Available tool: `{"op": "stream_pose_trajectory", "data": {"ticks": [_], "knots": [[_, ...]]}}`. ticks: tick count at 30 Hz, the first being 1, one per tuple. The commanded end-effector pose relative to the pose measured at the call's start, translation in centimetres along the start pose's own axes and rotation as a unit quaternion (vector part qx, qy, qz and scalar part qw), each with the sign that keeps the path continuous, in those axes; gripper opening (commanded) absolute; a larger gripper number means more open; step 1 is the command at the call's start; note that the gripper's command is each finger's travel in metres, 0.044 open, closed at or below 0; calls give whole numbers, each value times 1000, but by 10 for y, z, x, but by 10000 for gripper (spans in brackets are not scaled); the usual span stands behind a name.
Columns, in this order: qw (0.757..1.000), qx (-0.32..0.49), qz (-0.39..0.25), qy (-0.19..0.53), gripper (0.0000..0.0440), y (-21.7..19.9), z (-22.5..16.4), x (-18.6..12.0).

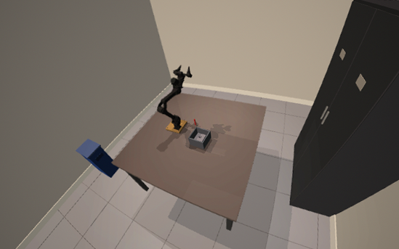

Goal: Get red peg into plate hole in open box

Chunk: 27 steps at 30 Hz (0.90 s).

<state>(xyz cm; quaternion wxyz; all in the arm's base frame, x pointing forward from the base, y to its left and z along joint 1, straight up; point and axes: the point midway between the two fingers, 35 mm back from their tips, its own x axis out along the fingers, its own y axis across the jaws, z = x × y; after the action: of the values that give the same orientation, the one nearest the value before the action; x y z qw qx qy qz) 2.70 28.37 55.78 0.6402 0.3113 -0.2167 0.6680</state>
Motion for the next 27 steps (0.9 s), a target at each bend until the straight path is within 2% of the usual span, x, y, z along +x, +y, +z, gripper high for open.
{"op": "stream_pose_trajectory", "data": {"ticks": [1,7,14,20,27], "knots": [[998,6,-40,41,440,-24,-19,-7],[987,20,-115,114,440,-68,-53,-25],[959,44,-208,185,440,-116,-86,-58],[925,71,-290,235,440,-151,-109,-93],[873,108,-385,281,440,-184,-130,-140]]}}
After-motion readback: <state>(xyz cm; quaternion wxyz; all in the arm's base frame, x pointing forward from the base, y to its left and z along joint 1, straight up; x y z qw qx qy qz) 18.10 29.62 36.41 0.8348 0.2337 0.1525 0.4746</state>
